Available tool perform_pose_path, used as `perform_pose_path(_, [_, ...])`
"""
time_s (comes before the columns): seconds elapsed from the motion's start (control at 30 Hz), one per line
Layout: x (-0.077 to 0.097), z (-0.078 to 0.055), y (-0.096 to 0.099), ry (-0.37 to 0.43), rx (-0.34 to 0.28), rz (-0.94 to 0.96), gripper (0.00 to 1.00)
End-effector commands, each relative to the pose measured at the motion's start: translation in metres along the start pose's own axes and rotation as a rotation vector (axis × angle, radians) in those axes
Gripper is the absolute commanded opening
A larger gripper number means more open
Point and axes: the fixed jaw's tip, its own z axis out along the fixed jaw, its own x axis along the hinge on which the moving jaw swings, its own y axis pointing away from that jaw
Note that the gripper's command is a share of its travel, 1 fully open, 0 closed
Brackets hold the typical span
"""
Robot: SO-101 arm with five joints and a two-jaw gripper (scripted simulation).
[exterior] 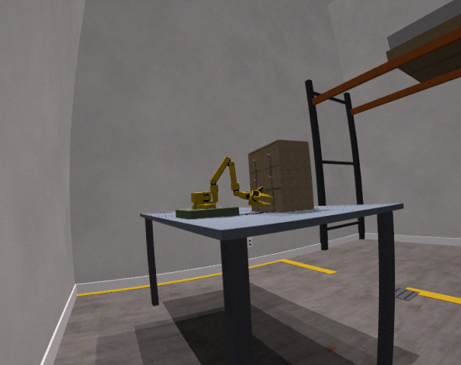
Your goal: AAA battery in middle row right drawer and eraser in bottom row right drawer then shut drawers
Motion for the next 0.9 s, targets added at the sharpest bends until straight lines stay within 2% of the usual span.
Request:
perform_pose_path(0.0, [-0.0002,-0.001,0.0046,0.0,-0.016,-0.011,0.21])
perform_pose_path(0.87, [-0.0002,-0.001,0.0046,0.0,-0.016,-0.011,0.04])
